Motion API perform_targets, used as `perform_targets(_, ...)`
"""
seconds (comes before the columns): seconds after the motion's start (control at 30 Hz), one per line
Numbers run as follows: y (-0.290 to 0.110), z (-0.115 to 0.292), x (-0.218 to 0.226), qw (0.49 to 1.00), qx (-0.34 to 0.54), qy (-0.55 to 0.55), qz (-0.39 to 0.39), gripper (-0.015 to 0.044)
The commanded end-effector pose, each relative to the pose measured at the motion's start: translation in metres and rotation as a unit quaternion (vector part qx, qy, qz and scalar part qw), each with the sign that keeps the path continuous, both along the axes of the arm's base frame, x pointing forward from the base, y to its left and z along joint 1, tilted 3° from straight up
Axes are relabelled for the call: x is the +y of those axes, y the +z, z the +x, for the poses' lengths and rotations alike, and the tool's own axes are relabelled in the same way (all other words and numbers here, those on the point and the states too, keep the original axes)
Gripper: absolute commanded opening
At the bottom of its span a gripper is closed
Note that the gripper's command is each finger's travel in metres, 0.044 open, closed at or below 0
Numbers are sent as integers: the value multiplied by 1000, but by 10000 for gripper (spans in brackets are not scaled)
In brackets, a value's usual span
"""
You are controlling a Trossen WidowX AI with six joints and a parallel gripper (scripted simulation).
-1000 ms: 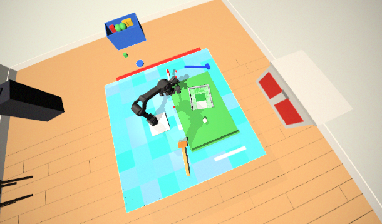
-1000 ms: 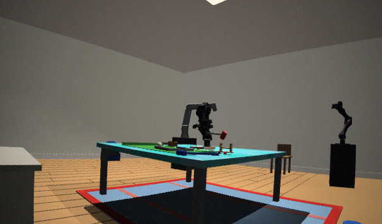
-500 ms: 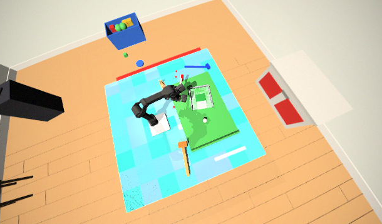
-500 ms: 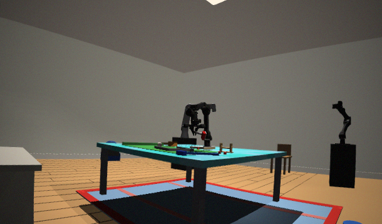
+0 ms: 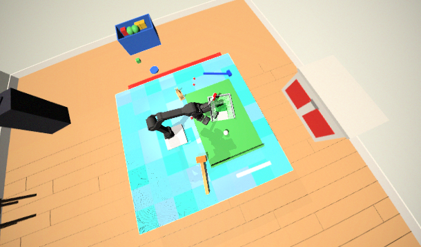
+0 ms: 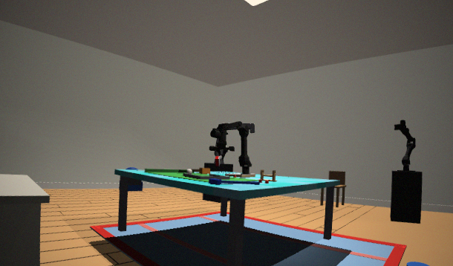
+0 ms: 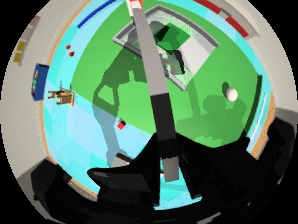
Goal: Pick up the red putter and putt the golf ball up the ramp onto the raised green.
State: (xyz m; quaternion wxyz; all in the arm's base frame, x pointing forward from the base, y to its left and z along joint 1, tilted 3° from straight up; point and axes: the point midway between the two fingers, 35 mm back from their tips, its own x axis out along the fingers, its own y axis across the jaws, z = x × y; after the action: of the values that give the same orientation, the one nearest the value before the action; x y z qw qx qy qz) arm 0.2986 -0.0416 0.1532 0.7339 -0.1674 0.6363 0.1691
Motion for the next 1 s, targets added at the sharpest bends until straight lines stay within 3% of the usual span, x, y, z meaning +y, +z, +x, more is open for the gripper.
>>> perform_targets(0.0, 5, -4, -22, 999, 0, -53, -3, 0)
perform_targets(0.47, 13, -35, -93, 973, 18, -231, -11, 0)
perform_targets(0.97, 22, -87, -156, 910, 38, -412, -17, 0)
